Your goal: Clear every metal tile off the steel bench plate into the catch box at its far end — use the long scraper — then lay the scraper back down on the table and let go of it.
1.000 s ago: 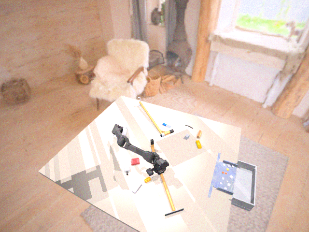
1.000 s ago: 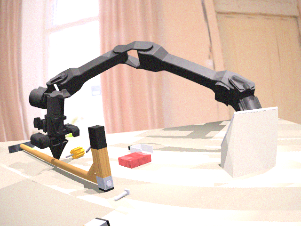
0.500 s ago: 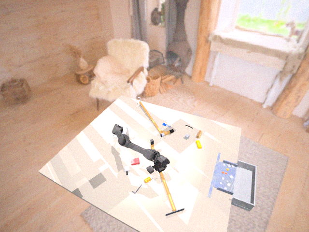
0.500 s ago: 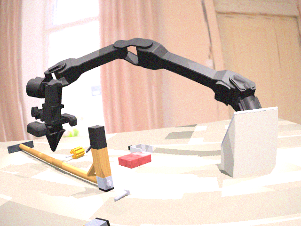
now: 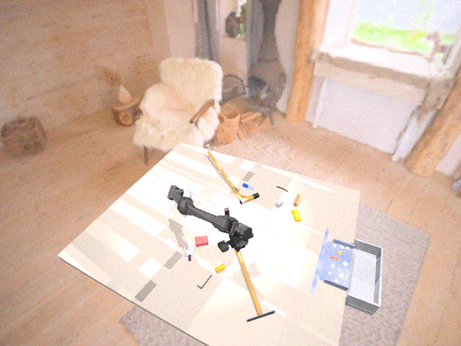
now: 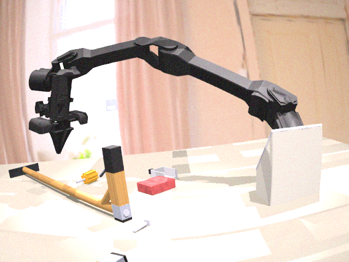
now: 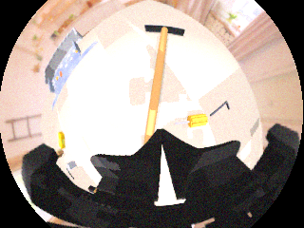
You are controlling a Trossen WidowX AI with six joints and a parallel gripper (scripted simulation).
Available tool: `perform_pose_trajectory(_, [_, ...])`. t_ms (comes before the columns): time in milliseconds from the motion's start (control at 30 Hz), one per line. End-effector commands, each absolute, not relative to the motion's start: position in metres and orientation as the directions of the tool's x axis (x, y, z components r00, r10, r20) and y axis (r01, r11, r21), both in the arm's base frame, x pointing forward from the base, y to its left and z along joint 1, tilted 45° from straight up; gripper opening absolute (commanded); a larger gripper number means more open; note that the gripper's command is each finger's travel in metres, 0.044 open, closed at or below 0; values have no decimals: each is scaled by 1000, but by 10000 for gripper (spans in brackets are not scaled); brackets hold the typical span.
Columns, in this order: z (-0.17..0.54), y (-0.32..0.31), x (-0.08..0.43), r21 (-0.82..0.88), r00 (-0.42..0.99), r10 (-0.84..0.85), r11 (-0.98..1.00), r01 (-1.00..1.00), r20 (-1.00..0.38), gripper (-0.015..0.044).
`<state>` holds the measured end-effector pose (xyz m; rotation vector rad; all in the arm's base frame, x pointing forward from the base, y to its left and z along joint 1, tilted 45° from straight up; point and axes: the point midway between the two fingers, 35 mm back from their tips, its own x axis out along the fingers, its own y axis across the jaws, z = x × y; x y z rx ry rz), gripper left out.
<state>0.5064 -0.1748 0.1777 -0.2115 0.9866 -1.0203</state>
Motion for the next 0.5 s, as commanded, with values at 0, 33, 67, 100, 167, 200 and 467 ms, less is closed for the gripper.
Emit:
perform_pose_trajectory(0, [184,-168,506,-566,156,-795,540,622,-587,0])
perform_pose_trajectory(33, [185,-168,505,-568,156,-794,541,620,-587,0])
perform_pose_trajectory(67, [187,-167,504,-571,155,-793,544,615,-589,0])
perform_pose_trajectory(100, [191,-165,501,-577,155,-792,549,605,-591,0])
perform_pose_trajectory(167, [200,-160,494,-590,152,-788,560,582,-597,0])
perform_pose_trajectory(200, [204,-158,491,-597,151,-786,565,569,-600,0])
perform_pose_trajectory(467, [232,-143,466,-635,142,-773,598,489,-618,0])
